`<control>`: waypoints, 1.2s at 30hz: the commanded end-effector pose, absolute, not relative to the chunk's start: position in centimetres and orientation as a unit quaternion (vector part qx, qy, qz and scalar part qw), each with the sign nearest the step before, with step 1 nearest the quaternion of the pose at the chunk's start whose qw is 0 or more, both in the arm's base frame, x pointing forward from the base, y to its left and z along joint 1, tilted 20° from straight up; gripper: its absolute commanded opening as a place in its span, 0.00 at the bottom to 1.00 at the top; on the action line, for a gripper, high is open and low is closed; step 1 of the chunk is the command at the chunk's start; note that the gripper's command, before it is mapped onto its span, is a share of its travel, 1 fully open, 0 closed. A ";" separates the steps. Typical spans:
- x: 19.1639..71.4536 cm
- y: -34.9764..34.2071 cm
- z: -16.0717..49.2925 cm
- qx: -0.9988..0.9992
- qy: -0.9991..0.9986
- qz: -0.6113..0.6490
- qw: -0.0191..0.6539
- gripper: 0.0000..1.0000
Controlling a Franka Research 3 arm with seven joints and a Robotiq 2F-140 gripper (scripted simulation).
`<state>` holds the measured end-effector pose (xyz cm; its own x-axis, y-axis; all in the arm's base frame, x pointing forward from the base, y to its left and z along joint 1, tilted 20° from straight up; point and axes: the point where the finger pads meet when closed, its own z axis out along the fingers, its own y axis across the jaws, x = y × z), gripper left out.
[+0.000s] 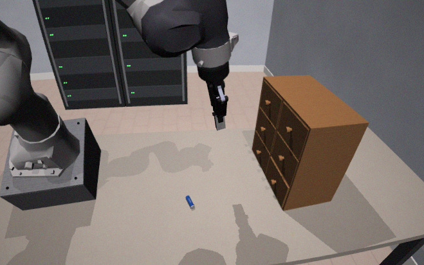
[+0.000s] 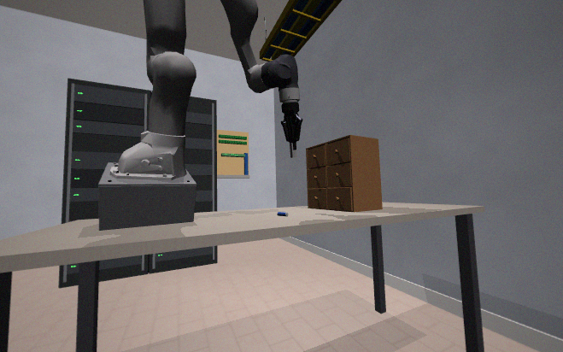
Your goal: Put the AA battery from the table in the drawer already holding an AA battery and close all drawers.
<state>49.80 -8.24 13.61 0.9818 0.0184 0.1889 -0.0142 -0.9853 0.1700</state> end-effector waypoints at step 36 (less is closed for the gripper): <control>47.8 -9.5 15.3 0.992 -0.019 0.060 0.113 0.00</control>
